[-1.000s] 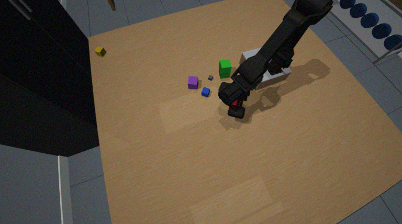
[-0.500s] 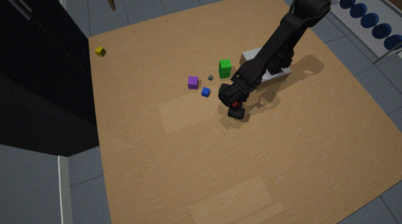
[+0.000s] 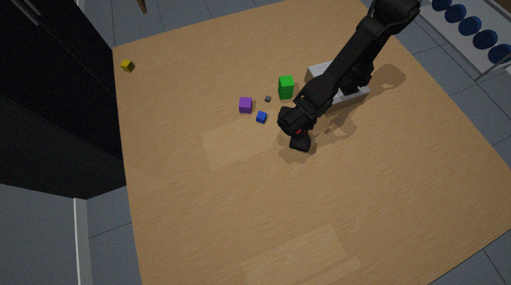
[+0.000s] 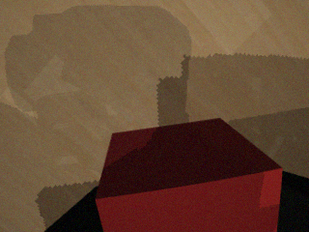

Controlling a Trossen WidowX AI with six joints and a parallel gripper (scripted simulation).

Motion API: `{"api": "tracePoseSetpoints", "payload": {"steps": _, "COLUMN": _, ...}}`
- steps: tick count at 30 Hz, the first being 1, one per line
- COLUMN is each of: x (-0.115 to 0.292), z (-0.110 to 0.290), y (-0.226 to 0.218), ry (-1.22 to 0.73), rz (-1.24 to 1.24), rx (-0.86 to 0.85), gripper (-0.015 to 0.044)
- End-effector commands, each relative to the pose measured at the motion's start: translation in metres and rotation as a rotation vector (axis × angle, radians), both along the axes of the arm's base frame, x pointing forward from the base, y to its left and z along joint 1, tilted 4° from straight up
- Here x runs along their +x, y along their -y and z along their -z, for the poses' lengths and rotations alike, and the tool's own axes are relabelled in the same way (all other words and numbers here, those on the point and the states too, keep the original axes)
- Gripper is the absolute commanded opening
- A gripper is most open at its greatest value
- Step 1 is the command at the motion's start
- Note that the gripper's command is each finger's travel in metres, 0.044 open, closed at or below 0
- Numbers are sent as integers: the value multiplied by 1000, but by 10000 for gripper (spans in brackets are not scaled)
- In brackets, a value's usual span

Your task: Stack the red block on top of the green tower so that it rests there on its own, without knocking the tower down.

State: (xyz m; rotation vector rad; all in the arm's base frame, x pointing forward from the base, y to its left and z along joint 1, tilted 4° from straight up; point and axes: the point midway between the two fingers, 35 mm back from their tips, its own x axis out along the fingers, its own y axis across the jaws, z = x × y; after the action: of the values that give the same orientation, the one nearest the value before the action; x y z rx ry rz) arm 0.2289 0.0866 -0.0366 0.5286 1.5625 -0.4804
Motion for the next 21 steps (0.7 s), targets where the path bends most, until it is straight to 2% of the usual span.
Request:
{"api": "tracePoseSetpoints", "payload": {"steps": 1, "x": 0, "z": 0, "y": 0, "ry": 1, "rz": -1, "rx": 1, "gripper": 197}}
{"api": "tracePoseSetpoints", "payload": {"steps": 8, "x": 0, "z": 0, "y": 0, "ry": 1, "rz": -1, "rx": 1, "gripper": 150}}
{"api": "tracePoseSetpoints", "payload": {"steps": 14, "x": 1, "z": -15, "y": 0, "ry": 2, "rz": 2, "rx": 0, "gripper": 0}}
{"api": "tracePoseSetpoints", "payload": {"steps": 21, "x": 2, "z": -49, "y": 2, "ry": 3, "rz": 4, "rx": -2, "gripper": 0}}
